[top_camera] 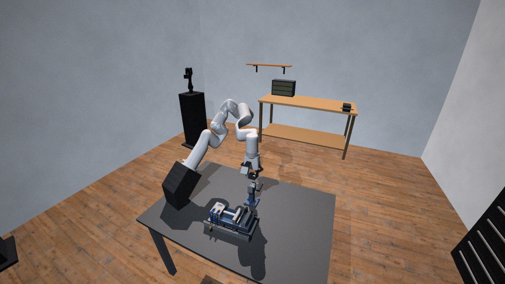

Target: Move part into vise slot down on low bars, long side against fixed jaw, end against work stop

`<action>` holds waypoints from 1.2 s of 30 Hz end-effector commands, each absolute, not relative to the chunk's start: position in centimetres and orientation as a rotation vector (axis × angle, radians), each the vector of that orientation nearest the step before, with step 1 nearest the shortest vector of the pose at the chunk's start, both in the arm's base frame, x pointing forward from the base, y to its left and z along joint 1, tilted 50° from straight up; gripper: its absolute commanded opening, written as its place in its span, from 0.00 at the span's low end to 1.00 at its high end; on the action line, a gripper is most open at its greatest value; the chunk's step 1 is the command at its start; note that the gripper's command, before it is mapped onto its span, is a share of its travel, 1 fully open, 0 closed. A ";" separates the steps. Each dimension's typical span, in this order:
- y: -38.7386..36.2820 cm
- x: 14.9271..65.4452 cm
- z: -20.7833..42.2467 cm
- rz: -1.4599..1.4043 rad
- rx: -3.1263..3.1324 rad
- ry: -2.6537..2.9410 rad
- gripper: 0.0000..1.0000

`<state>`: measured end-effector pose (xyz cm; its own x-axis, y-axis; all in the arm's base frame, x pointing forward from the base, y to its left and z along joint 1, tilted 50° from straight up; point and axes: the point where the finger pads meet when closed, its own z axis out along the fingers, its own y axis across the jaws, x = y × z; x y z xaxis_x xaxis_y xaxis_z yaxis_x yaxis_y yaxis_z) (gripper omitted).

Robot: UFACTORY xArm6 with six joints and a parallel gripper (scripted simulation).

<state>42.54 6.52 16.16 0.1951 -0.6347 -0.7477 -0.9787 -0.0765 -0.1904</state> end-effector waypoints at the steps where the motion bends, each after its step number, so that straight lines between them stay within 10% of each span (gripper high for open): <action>1: 6.4 42.6 16.2 0.639 -1.789 1.517 0.00; 36: 6.4 42.6 16.2 0.613 -1.808 1.539 0.00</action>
<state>42.54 6.52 16.14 0.1917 -0.6472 -0.7378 -0.9792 -0.0752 -0.1885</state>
